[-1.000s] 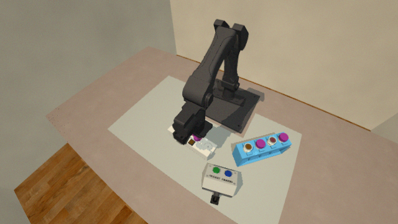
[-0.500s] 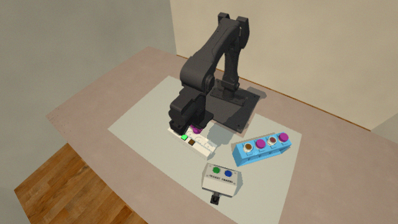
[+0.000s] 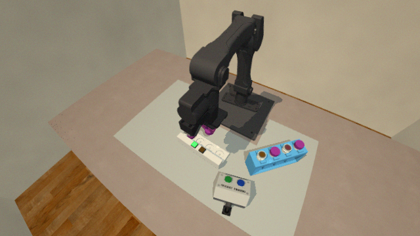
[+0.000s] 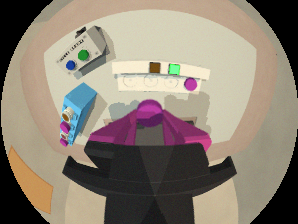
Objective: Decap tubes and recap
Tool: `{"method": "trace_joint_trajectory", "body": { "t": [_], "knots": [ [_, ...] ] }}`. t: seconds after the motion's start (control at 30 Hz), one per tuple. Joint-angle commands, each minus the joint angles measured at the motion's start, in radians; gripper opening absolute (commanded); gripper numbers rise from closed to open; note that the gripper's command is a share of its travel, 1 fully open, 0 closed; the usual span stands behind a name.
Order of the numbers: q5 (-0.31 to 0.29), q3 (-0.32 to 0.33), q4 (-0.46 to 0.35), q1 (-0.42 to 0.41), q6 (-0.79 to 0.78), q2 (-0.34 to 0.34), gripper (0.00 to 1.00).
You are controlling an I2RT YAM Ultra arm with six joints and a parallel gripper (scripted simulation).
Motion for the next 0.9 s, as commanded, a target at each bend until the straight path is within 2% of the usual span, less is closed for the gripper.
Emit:
{"method": "trace_joint_trajectory", "body": {
  "t": [0.0, 0.27, 0.33, 0.43, 0.57, 0.63, 0.67, 0.73, 0.8, 0.87],
  "knots": [
    [-0.003, -0.021, -0.006, 0.065, -0.152, -0.03, 0.0],
    [-0.008, -0.065, 0.0, 0.218, -0.499, -0.069, 0.0],
    [-0.008, -0.065, 0.0, 0.218, -0.499, -0.069, 0.0],
    [-0.01, -0.073, 0.001, 0.298, -0.669, -0.078, 0.0],
    [-0.012, -0.073, 0.001, 0.351, -0.782, -0.079, 0.0],
    [-0.013, -0.069, 0.0, 0.405, -0.896, -0.077, 0.0],
    [-0.013, -0.069, 0.0, 0.405, -0.895, -0.077, 0.0],
    [-0.015, -0.062, -0.001, 0.458, -1.009, -0.071, 0.0],
    [-0.015, -0.057, -0.001, 0.484, -1.066, -0.068, 0.0],
    [-0.016, -0.05, -0.003, 0.51, -1.06, -0.063, 0.0]
  ]
}}
